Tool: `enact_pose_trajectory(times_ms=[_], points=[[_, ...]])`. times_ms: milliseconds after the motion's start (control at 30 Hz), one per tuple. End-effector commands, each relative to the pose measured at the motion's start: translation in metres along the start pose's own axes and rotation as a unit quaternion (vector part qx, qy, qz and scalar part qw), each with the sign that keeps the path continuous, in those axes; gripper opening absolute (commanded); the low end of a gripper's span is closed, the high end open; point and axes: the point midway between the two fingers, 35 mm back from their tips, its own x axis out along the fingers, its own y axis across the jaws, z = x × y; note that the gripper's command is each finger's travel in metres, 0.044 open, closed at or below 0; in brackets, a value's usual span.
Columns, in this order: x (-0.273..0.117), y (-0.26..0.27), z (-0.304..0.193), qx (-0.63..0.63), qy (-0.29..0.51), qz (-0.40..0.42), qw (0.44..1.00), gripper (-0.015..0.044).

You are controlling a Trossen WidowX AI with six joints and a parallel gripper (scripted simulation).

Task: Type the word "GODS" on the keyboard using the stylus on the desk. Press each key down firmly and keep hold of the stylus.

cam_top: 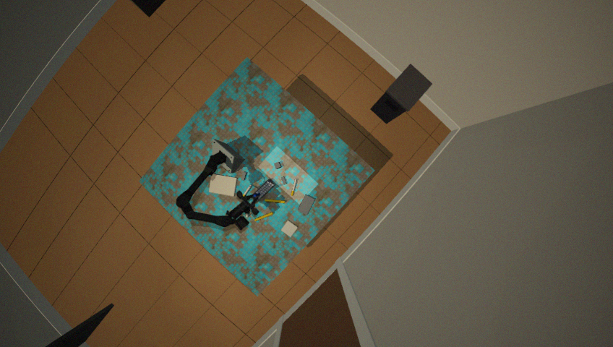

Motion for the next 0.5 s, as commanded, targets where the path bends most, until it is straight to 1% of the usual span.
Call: enact_pose_trajectory(times_ms=[0, 300, 467], points=[[0.009, 0.009, -0.007, 0.002, 0.001, 0.0, 1.0, 0.0], [0.01, 0.01, -0.007, 0.002, 0.001, 0.0, 1.0, 0.0], [0.018, 0.01, 0.01, 0.002, 0.0, 0.0, 1.0, 0.0]])
